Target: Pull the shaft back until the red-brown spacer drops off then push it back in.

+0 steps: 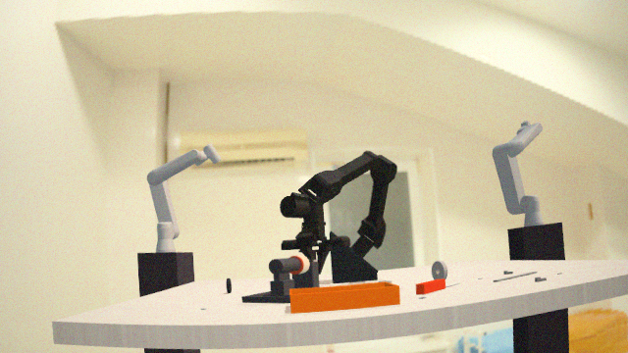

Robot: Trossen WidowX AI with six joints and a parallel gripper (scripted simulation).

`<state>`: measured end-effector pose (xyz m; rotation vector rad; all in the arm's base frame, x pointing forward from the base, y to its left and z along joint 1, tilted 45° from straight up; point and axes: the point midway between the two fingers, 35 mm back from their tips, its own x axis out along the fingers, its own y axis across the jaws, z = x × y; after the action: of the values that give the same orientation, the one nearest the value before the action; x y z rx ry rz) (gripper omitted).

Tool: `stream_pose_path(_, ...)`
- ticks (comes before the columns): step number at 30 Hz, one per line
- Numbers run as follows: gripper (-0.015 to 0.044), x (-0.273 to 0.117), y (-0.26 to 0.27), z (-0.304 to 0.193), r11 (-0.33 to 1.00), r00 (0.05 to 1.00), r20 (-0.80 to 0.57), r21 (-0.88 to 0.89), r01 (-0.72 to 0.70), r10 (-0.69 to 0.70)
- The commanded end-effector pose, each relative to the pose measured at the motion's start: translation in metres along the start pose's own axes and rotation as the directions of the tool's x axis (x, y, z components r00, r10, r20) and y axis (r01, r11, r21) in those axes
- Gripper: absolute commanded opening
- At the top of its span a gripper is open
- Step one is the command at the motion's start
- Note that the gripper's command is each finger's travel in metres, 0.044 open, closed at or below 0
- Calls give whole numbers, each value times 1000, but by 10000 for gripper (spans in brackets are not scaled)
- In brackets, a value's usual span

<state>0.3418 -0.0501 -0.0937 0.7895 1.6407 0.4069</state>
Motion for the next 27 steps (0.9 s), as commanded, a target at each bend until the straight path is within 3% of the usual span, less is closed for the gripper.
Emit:
stream_pose_path(1,0,0,1,-1,1000,1000,-3,-3,0,0)
stream_pose_path(27,0,0,0,-4,1000,1000,-3,-3,0,0)
